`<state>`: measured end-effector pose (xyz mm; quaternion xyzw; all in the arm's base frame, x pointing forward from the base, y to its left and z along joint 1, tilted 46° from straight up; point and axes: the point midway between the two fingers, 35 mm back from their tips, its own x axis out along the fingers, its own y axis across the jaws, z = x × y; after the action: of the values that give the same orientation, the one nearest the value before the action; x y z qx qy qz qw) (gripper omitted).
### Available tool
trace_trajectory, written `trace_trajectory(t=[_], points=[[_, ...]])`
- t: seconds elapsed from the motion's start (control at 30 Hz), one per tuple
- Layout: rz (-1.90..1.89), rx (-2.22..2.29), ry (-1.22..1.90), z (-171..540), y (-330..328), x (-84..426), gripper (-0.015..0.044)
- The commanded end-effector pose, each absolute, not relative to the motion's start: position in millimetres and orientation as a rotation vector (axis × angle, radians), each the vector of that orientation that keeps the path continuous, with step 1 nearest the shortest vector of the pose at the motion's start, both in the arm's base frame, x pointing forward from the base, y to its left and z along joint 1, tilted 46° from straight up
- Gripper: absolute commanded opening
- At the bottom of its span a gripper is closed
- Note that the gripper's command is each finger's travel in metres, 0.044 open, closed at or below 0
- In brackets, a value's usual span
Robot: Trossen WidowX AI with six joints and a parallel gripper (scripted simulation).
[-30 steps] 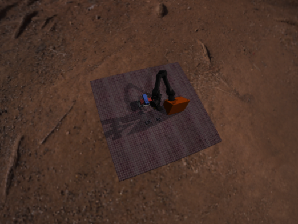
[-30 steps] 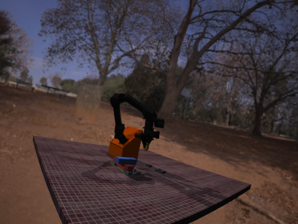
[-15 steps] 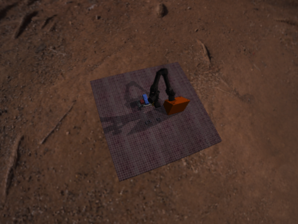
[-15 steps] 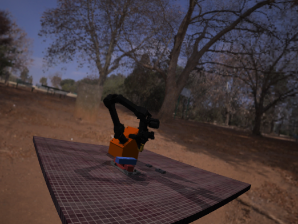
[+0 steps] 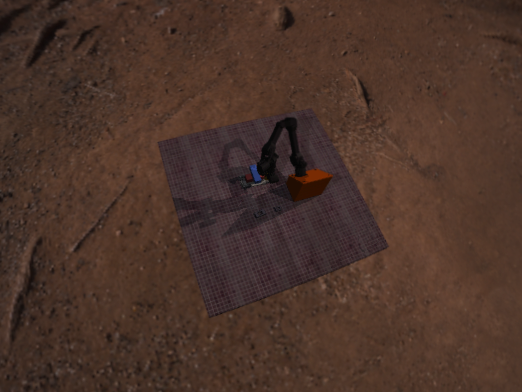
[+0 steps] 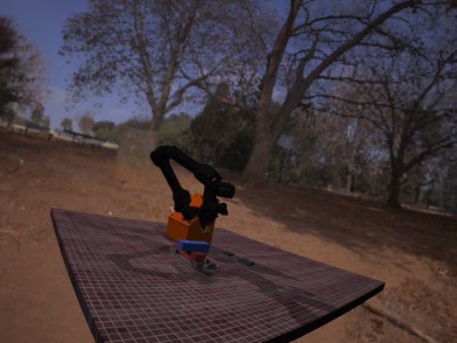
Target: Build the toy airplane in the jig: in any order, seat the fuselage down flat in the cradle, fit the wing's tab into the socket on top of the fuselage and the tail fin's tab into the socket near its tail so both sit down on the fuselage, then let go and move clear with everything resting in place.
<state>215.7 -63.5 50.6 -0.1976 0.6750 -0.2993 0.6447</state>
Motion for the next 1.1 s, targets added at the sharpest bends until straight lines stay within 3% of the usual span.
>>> trace_trajectory(t=[0.0,0.83,0.93,1.07], points=[[-0.693,-0.455,1.533,56.9,-75.6,209.3,0.0000],[-0.777,-0.472,1.526,87.1,-127.7,165.6,0.0000],[-0.777,-0.472,1.526,87.3,-128.0,165.4,0.0065],[-0.777,-0.472,1.526,87.3,-128.1,165.3,0.0065]])
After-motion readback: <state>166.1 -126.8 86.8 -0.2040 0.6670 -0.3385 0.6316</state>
